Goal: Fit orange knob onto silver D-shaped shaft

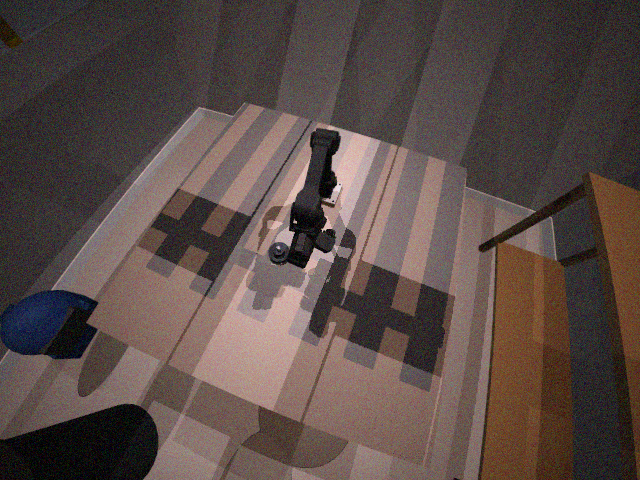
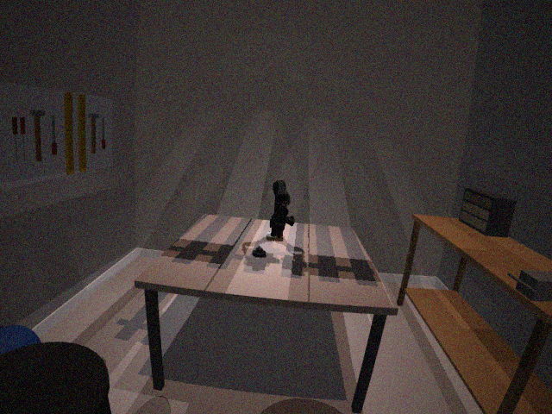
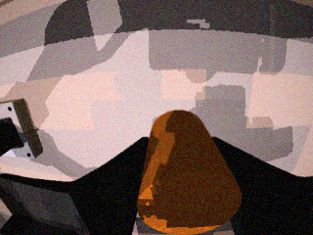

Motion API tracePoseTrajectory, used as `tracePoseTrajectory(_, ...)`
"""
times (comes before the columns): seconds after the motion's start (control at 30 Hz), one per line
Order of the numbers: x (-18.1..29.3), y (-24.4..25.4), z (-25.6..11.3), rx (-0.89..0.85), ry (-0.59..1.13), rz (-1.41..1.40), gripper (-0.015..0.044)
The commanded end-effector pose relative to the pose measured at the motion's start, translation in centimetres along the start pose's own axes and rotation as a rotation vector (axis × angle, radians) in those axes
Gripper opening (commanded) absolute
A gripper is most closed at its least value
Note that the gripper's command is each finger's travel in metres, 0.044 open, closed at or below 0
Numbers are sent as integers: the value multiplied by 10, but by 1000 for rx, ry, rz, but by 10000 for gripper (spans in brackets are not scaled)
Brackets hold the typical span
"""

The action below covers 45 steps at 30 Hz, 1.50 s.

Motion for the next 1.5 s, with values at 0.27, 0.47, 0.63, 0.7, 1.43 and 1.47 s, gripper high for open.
tracePoseTrajectory(0.27, 33, -12, 10, 2, 4, -4, 0)
tracePoseTrajectory(0.47, 51, -17, 15, 3, 6, -4, 0)
tracePoseTrajectory(0.63, 66, -20, 19, 3, 8, -4, 0)
tracePoseTrajectory(0.7, 73, -21, 21, 3, 9, -3, 0)
tracePoseTrajectory(1.43, 115, -25, 42, 4, 15, 1, 0)
tracePoseTrajectory(1.47, 115, -25, 45, 4, 15, 2, 0)
Point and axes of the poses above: the point midway between the two fingers, 35 mm back from their tips, its own z axis out along the fingers, its own y axis across the jaws, x = y × z, the point moved 5 cm from there along -z, back along the fingers, and after that the axes turned 3 degrees about z, right-handed, at the moved point
